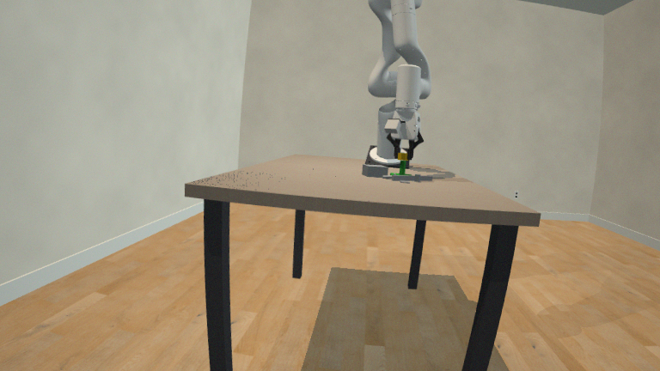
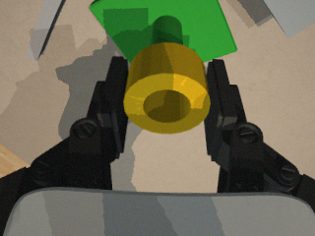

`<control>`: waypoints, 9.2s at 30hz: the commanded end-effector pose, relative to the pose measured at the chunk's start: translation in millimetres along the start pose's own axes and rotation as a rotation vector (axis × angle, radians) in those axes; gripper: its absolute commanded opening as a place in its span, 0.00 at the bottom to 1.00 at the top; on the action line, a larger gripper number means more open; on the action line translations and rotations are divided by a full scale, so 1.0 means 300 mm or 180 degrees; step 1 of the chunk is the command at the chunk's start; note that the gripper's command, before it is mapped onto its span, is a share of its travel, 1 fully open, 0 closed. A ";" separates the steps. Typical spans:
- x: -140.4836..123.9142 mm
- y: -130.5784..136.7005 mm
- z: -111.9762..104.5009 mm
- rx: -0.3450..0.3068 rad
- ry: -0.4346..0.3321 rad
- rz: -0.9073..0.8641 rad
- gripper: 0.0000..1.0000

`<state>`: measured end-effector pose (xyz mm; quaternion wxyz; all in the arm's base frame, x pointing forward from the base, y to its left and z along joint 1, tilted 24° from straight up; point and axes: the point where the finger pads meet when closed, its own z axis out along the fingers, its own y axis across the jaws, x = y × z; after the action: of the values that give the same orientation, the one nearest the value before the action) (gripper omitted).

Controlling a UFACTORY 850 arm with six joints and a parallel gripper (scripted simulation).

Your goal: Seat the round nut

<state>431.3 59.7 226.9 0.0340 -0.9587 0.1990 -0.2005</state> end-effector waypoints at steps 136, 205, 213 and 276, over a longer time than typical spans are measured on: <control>0.009 0.003 0.046 -0.0022 0.0022 0.0001 0.00; 0.016 0.002 0.131 -0.0029 0.0038 0.0001 0.00; 0.015 0.000 0.141 -0.0024 0.0033 0.0001 0.00; 0.007 -0.005 0.175 -0.0002 0.0005 0.0000 0.00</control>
<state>454.8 58.8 179.6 0.0321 -0.9584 0.1994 -0.2017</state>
